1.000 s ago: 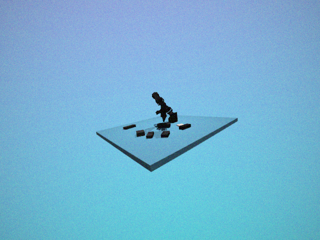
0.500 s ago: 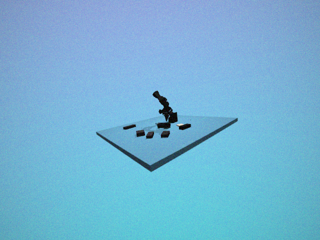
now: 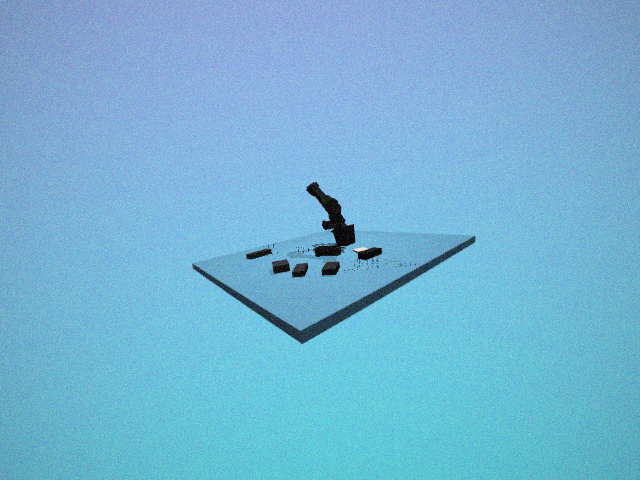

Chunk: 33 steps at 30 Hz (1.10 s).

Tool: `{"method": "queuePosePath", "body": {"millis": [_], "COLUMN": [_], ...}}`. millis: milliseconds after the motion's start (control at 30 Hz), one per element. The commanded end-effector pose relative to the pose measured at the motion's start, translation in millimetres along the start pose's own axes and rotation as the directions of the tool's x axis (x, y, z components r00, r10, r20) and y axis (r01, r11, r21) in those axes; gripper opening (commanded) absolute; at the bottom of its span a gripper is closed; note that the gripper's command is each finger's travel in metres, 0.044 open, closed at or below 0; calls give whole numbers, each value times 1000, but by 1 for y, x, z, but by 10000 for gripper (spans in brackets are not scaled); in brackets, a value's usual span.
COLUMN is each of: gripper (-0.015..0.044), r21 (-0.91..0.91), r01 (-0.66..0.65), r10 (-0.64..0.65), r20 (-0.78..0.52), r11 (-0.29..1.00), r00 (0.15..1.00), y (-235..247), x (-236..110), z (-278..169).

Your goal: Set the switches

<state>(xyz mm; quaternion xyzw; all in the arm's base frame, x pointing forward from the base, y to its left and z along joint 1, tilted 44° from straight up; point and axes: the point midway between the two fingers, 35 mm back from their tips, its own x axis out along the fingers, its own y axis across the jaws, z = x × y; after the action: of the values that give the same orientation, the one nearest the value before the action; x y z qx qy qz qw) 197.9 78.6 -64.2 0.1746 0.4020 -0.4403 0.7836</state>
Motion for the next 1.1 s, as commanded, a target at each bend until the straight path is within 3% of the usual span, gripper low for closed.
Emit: {"method": "queuePosePath", "body": {"millis": [0,1067], "gripper": [0,0], "r21": [7,7], "r01": [-3,-2], "r10": [3,2], "r20": [-5,2], "r11": [1000,1000], "r00": [1000,1000], "y": [-2,-17], "x": [3,50], "z": [-1,-1]}}
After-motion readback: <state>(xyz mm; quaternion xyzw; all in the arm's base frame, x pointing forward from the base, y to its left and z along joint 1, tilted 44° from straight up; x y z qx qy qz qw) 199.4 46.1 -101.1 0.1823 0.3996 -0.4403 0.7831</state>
